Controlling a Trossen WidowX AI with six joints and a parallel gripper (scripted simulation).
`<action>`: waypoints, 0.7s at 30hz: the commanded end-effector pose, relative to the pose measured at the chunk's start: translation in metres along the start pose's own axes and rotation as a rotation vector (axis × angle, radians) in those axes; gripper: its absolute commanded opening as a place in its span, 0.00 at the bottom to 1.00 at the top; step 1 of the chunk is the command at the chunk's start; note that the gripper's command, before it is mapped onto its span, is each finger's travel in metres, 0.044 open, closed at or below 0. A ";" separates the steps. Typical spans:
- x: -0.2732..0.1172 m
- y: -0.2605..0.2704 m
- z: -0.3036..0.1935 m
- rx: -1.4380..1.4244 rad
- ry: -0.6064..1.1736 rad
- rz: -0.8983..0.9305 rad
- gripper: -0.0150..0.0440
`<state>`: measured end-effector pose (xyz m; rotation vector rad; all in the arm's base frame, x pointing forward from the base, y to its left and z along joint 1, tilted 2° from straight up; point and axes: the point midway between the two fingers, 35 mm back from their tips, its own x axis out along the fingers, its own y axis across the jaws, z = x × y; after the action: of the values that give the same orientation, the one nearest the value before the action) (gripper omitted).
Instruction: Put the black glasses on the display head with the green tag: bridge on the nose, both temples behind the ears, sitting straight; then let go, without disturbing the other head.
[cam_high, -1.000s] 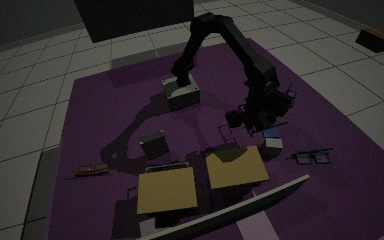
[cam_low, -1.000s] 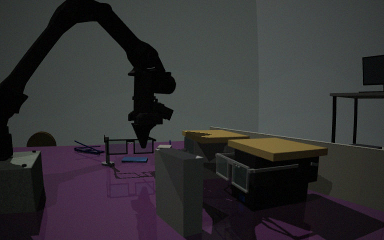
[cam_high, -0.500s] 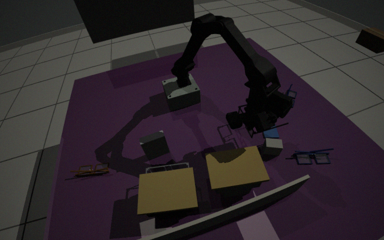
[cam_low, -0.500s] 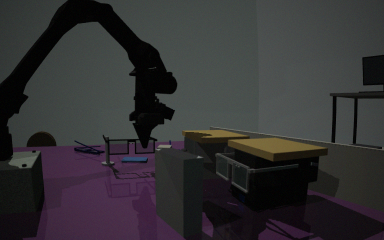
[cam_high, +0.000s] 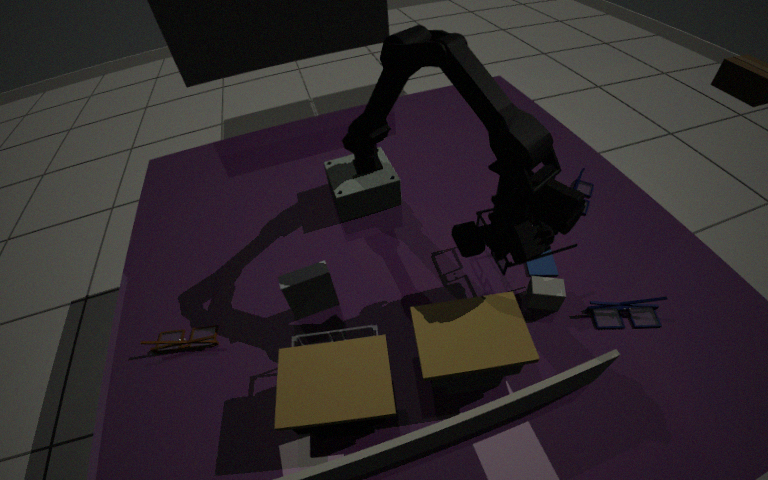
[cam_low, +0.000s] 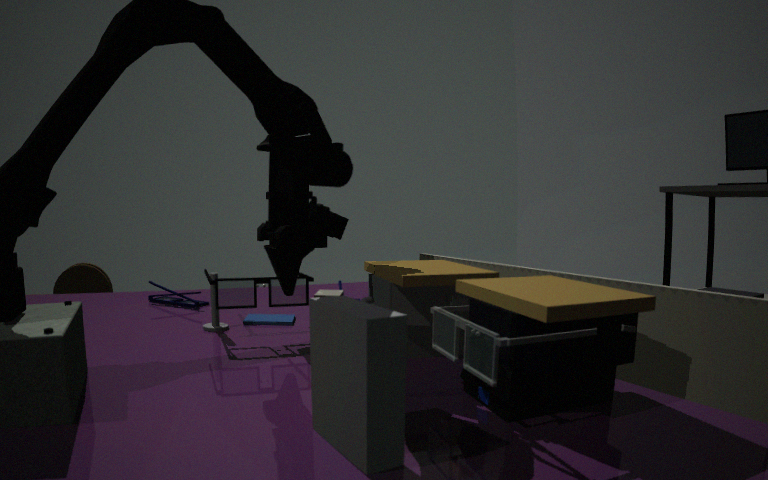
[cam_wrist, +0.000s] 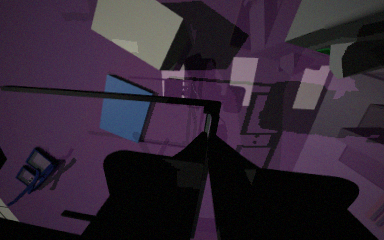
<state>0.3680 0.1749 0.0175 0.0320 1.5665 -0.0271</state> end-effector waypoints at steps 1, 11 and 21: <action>0.000 -0.001 -0.002 0.003 -0.001 -0.003 0.25; -0.007 0.000 -0.006 0.003 0.000 -0.003 0.25; -0.060 0.000 -0.011 0.003 0.000 -0.003 0.25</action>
<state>0.3575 0.1749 0.0658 0.0291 1.5733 -0.0295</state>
